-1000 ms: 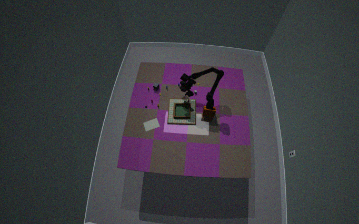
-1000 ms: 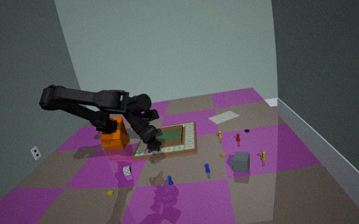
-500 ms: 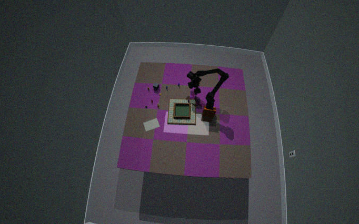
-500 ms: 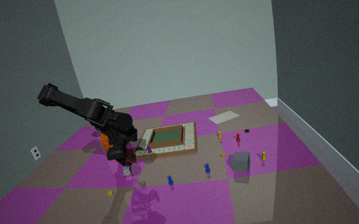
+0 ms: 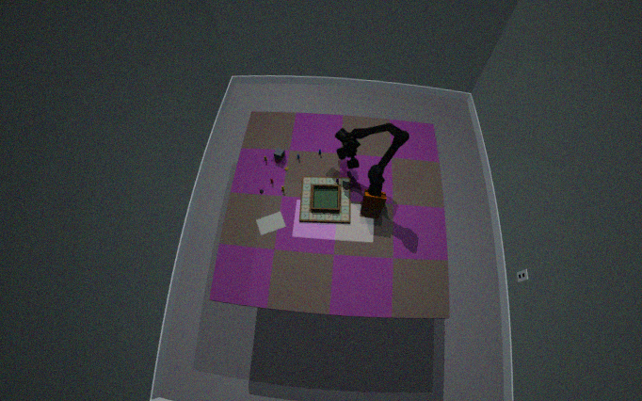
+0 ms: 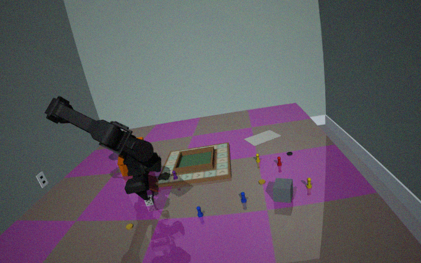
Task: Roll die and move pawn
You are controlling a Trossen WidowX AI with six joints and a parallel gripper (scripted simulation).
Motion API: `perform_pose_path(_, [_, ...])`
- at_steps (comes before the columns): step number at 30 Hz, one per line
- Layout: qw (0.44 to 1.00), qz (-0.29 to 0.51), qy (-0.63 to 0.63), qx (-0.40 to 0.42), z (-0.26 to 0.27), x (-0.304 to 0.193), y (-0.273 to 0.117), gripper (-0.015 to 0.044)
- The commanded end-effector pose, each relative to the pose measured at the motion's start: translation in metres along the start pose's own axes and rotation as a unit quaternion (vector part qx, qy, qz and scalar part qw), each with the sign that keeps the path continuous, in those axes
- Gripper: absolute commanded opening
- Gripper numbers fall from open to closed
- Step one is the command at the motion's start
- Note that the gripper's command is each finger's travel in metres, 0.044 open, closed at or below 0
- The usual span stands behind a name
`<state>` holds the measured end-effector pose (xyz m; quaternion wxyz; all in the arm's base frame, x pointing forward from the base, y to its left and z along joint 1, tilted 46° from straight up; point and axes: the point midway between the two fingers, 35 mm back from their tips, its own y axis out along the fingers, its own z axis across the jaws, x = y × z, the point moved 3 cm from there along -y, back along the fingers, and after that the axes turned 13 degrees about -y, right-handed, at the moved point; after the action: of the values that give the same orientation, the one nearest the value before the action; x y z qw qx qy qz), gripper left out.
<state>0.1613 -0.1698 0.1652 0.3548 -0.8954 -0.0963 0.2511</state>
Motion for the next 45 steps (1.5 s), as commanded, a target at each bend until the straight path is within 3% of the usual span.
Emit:
perform_pose_path(1, [1.000, 0.001, -0.004, 0.005, 0.003, 0.000, 0.009, 0.0275])
perform_pose_path(16, [1.000, 0.002, -0.004, 0.004, 0.003, -0.001, 0.030, 0.0275])
perform_pose_path(21, [1.000, 0.002, -0.004, 0.004, 0.003, -0.001, 0.030, 0.0144])
perform_pose_path(31, [1.000, 0.002, -0.004, 0.004, 0.003, -0.001, 0.030, 0.0077])
perform_pose_path(34, [1.000, 0.001, -0.004, 0.005, 0.003, 0.000, 0.028, 0.0000])
perform_pose_path(45, [1.000, -0.006, -0.001, 0.018, 0.001, 0.011, -0.019, 0.0000])
